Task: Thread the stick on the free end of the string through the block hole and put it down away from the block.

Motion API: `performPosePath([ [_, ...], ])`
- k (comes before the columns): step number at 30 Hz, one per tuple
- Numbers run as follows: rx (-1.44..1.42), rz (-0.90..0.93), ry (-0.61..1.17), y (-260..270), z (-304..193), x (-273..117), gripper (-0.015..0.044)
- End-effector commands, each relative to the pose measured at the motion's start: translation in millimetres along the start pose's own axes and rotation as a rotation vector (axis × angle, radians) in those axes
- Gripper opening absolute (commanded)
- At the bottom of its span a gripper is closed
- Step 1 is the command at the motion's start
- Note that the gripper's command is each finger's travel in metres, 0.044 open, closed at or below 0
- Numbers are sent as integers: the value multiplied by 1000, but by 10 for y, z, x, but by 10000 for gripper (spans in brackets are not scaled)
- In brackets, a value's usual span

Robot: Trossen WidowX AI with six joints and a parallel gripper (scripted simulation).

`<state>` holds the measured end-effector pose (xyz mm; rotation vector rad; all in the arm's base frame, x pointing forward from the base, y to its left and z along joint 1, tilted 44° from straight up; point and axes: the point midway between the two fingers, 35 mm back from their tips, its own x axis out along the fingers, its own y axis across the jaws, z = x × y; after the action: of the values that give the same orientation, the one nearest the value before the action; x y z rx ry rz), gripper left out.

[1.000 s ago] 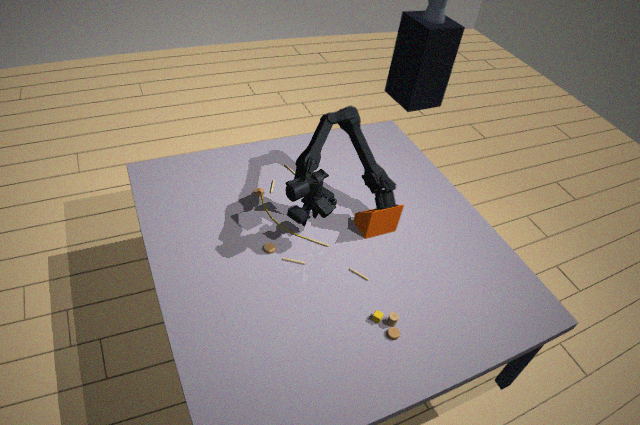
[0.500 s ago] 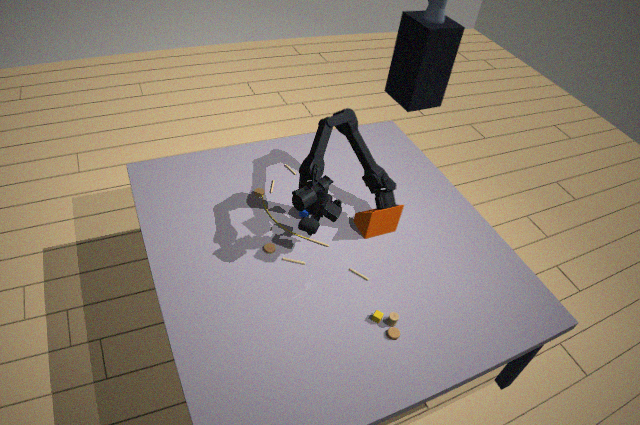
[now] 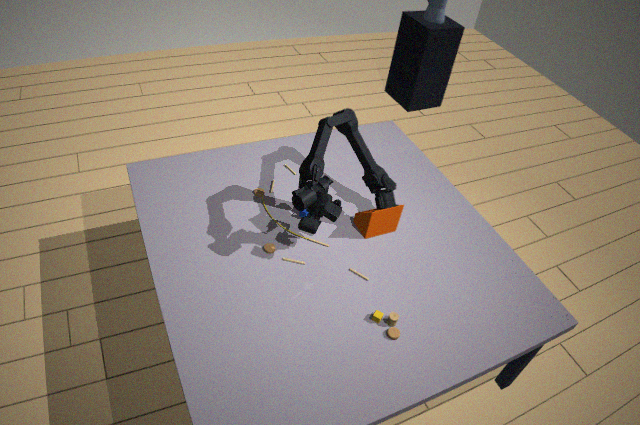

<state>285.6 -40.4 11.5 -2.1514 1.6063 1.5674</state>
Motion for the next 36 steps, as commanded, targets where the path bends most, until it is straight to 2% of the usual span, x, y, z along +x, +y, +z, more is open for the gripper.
performPosePath([
  [1, 0, -5, -2, -14, -5, 9, 122],
  [36, 0, -4, 0, -12, -6, 572, 122],
])
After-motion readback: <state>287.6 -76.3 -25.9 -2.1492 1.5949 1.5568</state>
